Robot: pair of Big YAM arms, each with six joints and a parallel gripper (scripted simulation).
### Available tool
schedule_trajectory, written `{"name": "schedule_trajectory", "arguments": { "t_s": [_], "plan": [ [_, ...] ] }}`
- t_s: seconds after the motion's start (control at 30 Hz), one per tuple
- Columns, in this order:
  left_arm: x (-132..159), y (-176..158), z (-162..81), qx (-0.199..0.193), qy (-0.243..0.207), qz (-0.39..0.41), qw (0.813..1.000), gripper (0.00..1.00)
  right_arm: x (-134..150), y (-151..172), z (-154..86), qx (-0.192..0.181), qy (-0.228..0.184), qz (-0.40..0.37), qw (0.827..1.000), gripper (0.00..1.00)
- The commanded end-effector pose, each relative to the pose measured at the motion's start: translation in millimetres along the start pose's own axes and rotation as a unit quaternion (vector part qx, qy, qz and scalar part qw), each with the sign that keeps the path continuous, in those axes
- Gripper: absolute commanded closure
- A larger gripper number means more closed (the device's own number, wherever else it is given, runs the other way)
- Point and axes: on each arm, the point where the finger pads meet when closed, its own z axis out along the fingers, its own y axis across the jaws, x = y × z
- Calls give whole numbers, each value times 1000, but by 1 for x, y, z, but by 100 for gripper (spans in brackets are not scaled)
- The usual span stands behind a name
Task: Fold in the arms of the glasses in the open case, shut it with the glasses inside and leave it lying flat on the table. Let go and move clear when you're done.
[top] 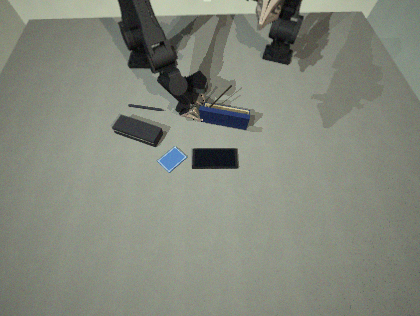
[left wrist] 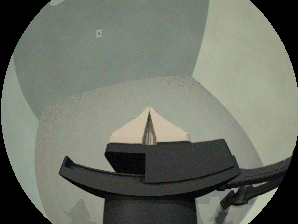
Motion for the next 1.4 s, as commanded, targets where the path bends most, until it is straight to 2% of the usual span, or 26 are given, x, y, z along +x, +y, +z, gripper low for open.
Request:
{"name": "schedule_trajectory", "arguments": {
  "t_s": [0.0, 0.03, 0.2, 0.43, 0.5, 0.53, 0.57, 0.93, 0.97, 1.0, 1.07, 1.1, 1.13, 1.23, 1.37],
  "plan": [
    [8, -12, 6, 2, 29, -38, 999, 100, -36, -31, -8, 30, -34, -14, 999, 43],
    [40, -15, 5, 0, 61, -42, 997, 100, -36, -31, -8, 30, -34, -14, 999, 43],
    [94, -44, -2, 0, 139, -63, 988, 100, -36, -31, -8, 30, -34, -14, 999, 43],
    [166, -77, -27, -16, 242, -76, 967, 100, -36, -31, -8, 30, -34, -14, 999, 43],
    [166, -77, -27, -16, 242, -76, 967, 100, -36, -31, -8, 30, -34, -14, 999, 43],
    [157, -83, -28, -17, 240, -82, 967, 100, -36, -31, -8, 30, -34, -14, 999, 43],
    [184, -83, -37, -24, 267, -75, 960, 100, -36, -31, -8, 30, -34, -14, 999, 43],
    [286, -107, -115, -90, 406, -37, 909, 100, -36, -31, -8, 30, -34, -14, 999, 43],
    [313, -96, -115, -113, 425, -27, 898, 100, -36, -31, -8, 30, -34, -14, 999, 43],
    [321, -93, -105, -112, 416, -31, 902, 100, -36, -31, -8, 30, -34, -14, 999, 43],
    [321, -93, -105, -112, 416, -31, 902, 100, -36, -31, -8, 30, -34, -14, 999, 43],
    [300, -113, -99, -80, 386, -36, 918, 100, -36, -31, -8, 30, -34, -14, 999, 43],
    [304, -116, -105, -72, 381, -32, 921, 100, -36, -31, -8, 30, -34, -14, 999, 43],
    [335, -112, -109, -83, 396, -20, 914, 100, -36, -31, -8, 30, -34, -14, 999, 43],
    [345, -108, -109, -89, 398, -18, 913, 100, -36, -31, -8, 30, -34, -14, 999, 43]
  ]
}}
